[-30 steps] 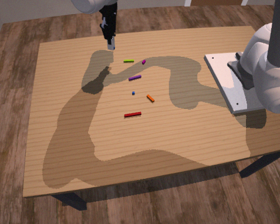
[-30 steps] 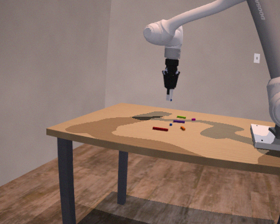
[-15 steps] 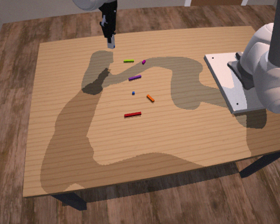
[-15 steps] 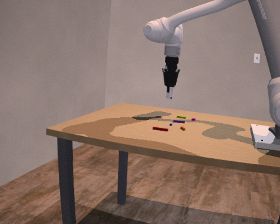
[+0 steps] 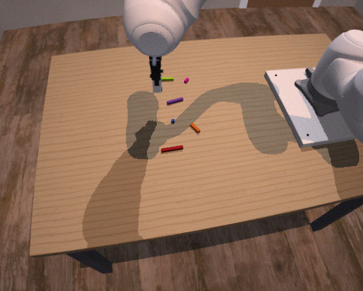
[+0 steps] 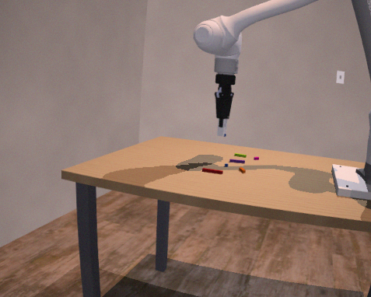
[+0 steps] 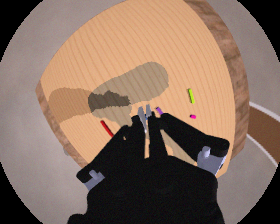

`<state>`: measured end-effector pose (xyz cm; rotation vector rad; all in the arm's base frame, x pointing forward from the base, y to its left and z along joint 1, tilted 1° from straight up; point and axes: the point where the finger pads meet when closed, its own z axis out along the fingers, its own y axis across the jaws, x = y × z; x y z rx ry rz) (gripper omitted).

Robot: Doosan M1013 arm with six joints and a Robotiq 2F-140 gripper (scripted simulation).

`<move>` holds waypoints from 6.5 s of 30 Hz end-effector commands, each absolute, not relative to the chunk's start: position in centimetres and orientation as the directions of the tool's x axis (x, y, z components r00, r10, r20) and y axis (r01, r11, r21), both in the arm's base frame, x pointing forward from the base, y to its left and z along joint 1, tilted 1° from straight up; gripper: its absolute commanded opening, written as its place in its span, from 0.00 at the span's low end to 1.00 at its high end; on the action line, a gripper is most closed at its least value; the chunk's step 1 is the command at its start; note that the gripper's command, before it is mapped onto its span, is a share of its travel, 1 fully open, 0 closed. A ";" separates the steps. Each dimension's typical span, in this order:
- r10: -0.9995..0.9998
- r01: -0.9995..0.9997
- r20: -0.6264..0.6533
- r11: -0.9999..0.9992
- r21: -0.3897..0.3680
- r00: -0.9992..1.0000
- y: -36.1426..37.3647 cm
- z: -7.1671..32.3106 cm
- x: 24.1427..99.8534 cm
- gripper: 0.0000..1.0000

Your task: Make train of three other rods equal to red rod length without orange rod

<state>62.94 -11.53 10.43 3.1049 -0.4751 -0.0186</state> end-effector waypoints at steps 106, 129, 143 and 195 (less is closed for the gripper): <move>-0.180 -0.180 -0.011 -0.984 0.001 0.984 -5.5 0.8 61.6 0.03; -0.180 -0.180 -0.011 -0.984 0.001 0.984 -5.5 0.5 61.6 0.03; -0.180 -0.180 -0.011 -0.984 0.001 0.984 -5.5 0.5 61.6 0.03; -0.180 -0.180 -0.011 -0.984 0.001 0.984 -5.5 6.9 61.7 0.15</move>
